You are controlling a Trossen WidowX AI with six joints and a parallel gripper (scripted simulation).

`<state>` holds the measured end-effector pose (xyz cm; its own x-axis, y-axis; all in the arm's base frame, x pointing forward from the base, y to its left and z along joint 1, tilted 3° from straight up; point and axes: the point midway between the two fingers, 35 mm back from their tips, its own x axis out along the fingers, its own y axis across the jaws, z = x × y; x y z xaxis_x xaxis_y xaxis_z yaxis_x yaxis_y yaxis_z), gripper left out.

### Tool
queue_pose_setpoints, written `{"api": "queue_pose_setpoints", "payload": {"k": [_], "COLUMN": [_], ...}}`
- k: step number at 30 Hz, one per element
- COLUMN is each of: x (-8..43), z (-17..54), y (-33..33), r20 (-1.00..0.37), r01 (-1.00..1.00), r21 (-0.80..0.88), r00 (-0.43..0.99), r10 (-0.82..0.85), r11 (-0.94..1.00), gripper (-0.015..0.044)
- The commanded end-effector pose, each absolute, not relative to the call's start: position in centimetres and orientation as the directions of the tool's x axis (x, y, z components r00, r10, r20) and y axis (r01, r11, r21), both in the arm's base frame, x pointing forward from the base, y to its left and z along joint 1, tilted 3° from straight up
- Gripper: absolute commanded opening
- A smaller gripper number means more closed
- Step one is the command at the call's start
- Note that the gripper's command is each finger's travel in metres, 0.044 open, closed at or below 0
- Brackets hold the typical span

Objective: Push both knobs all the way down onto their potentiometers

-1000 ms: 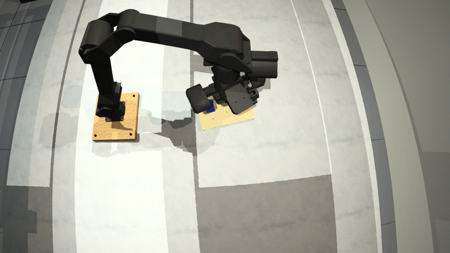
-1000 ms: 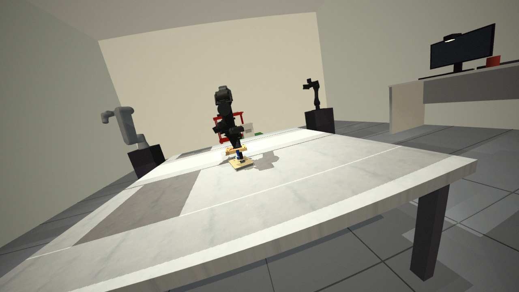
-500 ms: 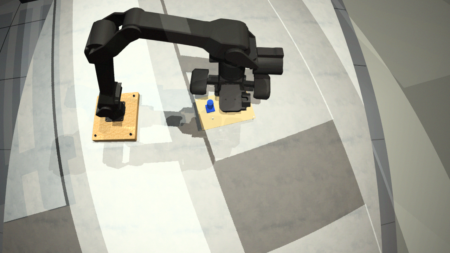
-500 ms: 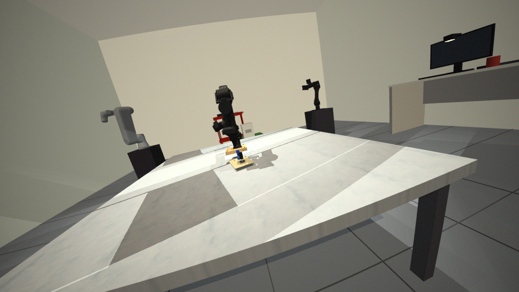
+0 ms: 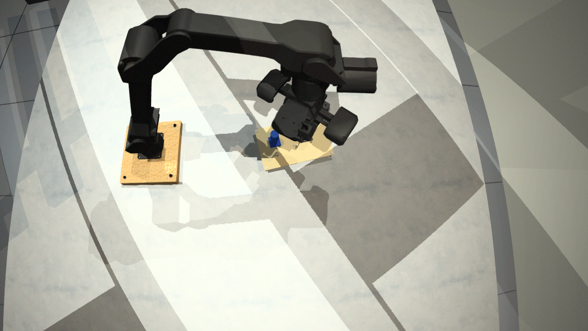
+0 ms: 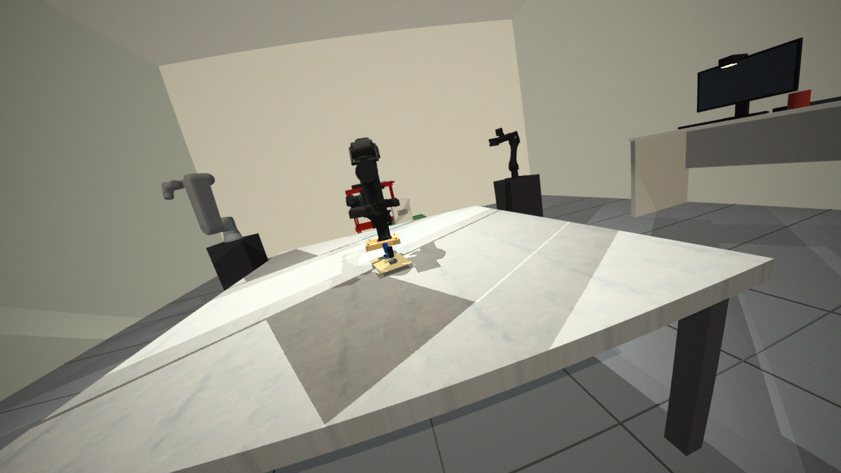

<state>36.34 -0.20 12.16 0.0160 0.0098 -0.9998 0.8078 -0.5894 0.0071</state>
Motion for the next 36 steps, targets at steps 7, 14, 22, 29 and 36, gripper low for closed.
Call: {"api": "queue_pose_setpoints", "payload": {"k": [7, 14, 22, 29, 36], "x": [37.0, 37.4, 37.7, 37.7, 37.7], "z": [12.3, 12.5, 12.7, 10.9, 10.7], "y": [0.3, 0.6, 0.8, 0.8, 0.8], "r20": [-1.000, -1.000, -1.000, -1.000, -1.000], "r01": [0.562, 0.346, 0.163, 0.163, 0.163], "r21": [-0.014, -0.020, -0.024, -0.024, -0.024], "r00": [0.003, -0.002, -0.005, -0.005, -0.005], "r10": [0.018, 0.021, 0.023, 0.023, 0.023], "r11": [-0.827, -0.938, -0.986, -0.986, -0.986], "gripper": [0.0000, 0.0000, 0.0000, 0.0000, 0.0000]}}
